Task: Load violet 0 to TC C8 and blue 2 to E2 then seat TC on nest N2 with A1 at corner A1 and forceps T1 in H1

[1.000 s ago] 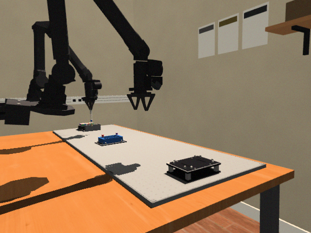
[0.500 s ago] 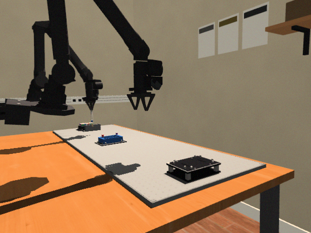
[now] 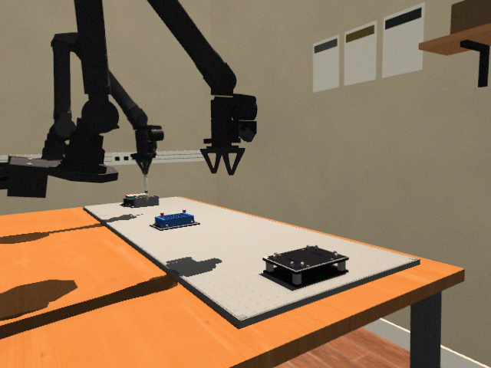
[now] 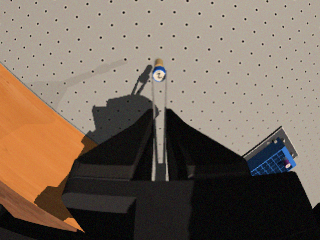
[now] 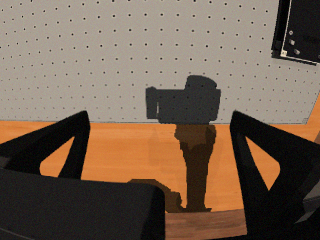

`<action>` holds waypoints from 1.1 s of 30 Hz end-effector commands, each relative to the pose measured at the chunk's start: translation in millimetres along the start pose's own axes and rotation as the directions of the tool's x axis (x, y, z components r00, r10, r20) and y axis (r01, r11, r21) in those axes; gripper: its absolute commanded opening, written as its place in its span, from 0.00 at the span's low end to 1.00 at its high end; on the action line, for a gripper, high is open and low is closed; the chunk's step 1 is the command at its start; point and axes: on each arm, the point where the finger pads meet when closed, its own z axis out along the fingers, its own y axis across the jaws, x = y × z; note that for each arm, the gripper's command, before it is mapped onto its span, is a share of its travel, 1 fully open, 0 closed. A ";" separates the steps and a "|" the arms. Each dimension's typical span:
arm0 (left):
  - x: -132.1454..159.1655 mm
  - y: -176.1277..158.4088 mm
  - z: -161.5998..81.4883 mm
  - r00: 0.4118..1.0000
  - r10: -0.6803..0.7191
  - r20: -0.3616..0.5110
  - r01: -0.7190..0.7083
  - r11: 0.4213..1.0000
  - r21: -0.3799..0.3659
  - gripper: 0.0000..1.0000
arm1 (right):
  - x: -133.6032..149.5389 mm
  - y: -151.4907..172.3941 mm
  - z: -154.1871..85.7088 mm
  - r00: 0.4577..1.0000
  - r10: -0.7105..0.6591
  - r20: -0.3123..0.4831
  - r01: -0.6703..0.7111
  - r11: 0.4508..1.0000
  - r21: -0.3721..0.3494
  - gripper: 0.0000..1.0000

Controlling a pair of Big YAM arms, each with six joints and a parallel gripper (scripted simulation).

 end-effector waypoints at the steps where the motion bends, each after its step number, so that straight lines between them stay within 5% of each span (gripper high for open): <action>1: 2.1 -6.7 -1.5 1.000 -0.018 0.017 0.018 1.000 0.013 0.09 | -33.2 -10.1 -19.1 0.997 0.031 0.078 -0.032 0.999 0.014 1.00; 33: 42.2 -34.3 1.3 1.000 -0.014 0.003 0.014 1.000 0.001 0.09 | -33.2 -10.1 -19.1 0.997 0.031 0.078 -0.032 0.999 0.014 1.00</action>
